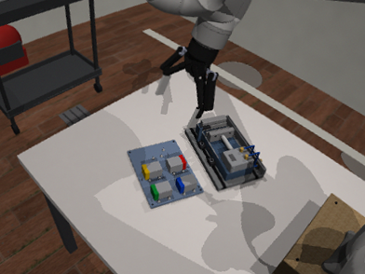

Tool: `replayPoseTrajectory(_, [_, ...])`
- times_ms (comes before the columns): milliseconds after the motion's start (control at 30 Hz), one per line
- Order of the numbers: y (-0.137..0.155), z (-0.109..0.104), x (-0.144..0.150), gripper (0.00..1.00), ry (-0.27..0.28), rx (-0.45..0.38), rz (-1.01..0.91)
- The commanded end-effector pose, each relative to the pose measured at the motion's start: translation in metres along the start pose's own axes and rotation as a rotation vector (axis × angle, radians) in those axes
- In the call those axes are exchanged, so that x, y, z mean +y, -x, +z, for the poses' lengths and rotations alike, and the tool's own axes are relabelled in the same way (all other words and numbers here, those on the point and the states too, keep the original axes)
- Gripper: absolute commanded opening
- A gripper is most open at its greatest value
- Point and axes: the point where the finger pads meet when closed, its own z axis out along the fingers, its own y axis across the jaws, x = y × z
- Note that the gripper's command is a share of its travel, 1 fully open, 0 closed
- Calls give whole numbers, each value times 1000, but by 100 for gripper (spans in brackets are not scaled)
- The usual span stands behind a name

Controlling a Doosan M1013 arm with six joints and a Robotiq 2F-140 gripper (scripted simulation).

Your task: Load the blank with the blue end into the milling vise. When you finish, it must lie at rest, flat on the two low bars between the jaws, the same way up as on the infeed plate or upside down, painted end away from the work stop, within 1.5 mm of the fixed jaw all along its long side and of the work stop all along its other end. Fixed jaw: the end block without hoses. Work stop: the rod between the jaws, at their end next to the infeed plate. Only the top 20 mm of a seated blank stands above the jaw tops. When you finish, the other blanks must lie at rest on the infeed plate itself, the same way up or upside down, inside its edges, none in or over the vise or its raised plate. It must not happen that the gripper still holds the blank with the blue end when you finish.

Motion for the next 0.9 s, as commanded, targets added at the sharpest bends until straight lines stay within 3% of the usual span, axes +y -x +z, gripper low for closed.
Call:
replayPoseTrajectory(0, [0,0,-1,100,-1,-23,20])
replayPoseTrajectory(433, [-3,2,-5,100,-19,-177,145])
replayPoseTrajectory(500, [-3,2,-5,100,-19,-177,145])
replayPoseTrajectory(533, [-3,2,-5,100,-21,-15,3])
replayPoseTrajectory(867, [-4,3,-7,100,-27,-131,102])
